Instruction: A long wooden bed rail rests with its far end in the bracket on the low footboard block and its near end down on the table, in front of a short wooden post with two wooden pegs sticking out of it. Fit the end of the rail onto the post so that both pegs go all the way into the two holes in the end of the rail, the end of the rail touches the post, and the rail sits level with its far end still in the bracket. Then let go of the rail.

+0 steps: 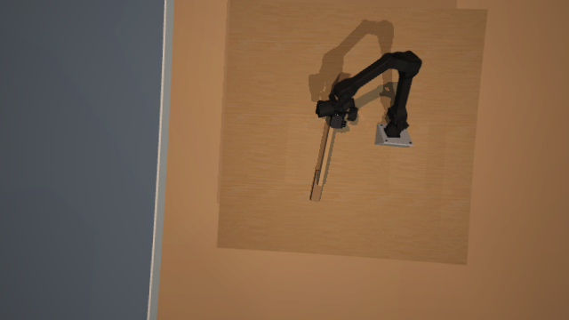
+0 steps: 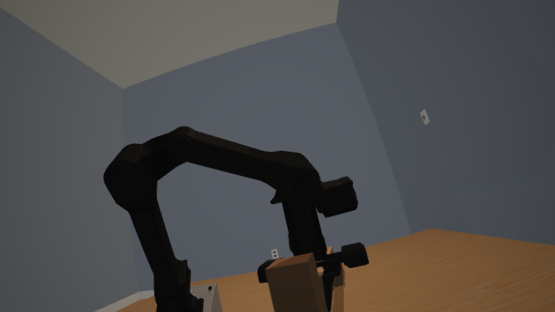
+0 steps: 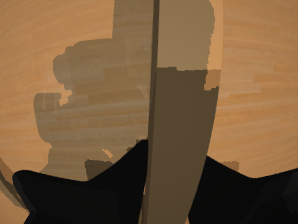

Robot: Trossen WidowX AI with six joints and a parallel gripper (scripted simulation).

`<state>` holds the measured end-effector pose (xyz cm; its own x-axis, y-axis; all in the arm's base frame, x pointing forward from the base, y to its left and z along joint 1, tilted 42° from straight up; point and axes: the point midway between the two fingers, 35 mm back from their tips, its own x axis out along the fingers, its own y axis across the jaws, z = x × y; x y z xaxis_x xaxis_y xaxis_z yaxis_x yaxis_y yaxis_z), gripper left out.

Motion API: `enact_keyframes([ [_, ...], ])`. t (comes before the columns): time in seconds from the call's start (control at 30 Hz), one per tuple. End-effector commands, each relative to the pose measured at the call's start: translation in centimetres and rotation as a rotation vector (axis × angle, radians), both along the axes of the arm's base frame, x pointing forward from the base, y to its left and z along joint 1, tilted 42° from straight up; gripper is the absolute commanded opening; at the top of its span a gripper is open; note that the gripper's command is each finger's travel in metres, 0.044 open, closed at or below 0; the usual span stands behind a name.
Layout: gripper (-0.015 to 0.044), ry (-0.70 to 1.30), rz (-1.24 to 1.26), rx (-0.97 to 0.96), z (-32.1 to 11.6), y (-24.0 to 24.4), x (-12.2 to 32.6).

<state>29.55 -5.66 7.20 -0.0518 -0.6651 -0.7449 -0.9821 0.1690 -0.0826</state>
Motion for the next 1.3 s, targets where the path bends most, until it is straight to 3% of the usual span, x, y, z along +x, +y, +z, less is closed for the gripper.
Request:
enact_keyframes([
  [0.0, 0.0, -0.002, 0.005, -0.002, 0.18, -0.09, 0.03],
  [1.27, 0.0, -0.002, 0.005, -0.003, 1.04, -0.88, -0.18],
])
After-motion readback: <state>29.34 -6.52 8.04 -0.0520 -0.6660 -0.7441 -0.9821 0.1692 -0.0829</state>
